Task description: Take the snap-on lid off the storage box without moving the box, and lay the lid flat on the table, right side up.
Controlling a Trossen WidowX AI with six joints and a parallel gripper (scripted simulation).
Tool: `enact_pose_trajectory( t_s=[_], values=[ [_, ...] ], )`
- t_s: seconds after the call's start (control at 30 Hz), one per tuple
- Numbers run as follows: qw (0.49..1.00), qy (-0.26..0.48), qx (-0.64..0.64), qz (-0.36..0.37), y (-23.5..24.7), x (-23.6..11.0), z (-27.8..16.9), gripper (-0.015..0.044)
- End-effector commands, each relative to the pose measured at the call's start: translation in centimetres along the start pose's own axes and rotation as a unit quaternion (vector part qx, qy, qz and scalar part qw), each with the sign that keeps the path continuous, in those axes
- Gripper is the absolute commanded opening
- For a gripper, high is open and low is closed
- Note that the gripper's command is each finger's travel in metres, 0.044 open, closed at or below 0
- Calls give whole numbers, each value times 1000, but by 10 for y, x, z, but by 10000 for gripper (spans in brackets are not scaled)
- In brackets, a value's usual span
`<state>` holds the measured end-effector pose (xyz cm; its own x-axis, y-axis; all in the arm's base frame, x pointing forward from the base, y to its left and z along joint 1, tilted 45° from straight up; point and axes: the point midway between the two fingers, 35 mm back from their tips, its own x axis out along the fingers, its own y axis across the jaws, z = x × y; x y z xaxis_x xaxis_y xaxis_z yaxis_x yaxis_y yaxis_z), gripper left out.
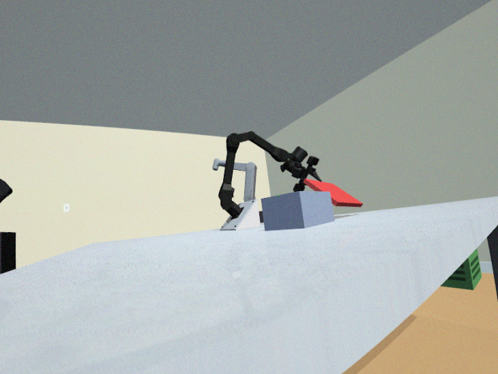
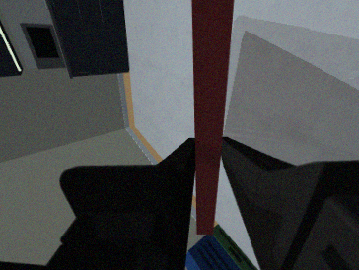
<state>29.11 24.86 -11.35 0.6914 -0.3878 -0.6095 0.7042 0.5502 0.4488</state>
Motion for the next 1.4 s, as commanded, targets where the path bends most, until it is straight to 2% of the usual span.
enact_pose_trajectory(
  t_s=[0.0,1.37],
  values=[
    [1000,-4,-1,3,-2,2,1,0],
    [1000,-4,-1,3,-27,24,2,0]
  ],
)
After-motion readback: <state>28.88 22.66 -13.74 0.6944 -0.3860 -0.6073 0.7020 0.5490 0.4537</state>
